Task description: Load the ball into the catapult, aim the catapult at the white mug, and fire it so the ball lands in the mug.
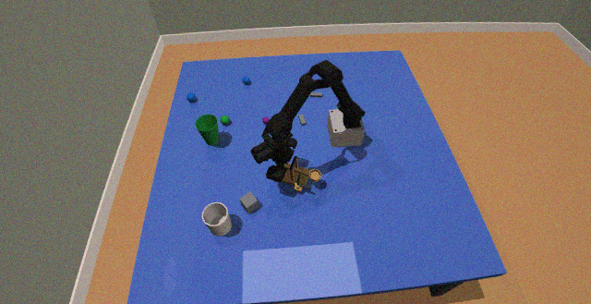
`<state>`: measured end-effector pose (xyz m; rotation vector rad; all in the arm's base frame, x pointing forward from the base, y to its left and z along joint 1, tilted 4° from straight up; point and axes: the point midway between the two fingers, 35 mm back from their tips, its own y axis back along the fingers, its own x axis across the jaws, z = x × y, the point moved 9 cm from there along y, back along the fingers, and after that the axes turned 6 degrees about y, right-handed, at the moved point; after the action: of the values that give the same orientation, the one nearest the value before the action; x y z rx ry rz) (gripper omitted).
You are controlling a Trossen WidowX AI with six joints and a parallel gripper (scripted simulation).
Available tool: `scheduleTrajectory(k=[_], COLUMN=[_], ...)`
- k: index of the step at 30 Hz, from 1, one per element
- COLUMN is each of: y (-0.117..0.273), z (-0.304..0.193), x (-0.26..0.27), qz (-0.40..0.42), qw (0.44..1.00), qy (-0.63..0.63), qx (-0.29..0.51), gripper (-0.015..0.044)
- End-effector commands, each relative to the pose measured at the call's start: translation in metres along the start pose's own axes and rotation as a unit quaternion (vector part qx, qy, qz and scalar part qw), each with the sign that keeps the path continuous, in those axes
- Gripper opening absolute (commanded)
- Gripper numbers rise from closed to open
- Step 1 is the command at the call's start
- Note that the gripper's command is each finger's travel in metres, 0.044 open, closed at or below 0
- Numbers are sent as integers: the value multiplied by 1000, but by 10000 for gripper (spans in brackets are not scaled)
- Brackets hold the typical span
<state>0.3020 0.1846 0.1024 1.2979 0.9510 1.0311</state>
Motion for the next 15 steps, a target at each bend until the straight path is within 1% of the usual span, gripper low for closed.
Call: scheduleTrajectory(k=[1, 5, 15], y=[34, 34, 33], z=[2, 2, 3], x=[2, 2, 4], qz=[17, 17, 14], qw=[1000, 1000, 984], qy=[-1, 10, 177], qx=[-15, -15, -18], gripper=[0, 0, 0])
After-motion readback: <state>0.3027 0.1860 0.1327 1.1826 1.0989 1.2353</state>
